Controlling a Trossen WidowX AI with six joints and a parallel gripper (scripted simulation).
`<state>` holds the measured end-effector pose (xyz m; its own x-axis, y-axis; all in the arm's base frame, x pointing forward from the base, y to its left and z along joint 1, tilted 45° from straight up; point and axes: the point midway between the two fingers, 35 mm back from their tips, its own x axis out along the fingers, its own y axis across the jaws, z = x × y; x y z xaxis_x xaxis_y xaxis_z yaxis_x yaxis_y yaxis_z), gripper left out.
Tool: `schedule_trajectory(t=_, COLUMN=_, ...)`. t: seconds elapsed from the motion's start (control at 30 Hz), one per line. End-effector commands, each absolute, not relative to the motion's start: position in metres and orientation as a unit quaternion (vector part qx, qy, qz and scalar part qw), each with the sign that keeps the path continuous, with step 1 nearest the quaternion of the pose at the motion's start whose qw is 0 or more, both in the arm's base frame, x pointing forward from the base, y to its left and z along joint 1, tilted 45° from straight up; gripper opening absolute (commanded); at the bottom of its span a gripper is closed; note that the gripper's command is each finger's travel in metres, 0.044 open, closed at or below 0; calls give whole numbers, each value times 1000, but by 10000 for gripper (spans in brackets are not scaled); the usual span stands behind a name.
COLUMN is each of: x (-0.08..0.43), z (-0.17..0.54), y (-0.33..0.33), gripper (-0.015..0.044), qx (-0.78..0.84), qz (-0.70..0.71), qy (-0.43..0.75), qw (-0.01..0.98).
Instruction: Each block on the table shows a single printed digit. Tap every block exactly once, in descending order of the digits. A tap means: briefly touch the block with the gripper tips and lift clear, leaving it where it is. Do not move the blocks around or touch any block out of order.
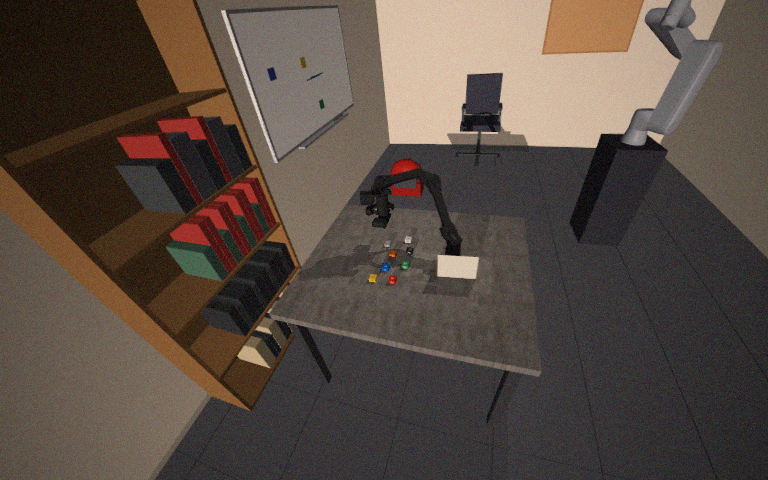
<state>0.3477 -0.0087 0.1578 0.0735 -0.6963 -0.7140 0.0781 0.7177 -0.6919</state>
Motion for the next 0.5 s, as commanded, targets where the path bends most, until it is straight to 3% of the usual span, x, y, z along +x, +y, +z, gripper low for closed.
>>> schedule_trajectory(t=0.0, x=347, z=128, y=-47, gripper=20, qx=-250, qz=-288, qy=626, qw=681)
schedule_trajectory(t=0.47, x=346, z=108, y=-68, gripper=20, qx=-253, qz=-289, qy=625, qw=679)
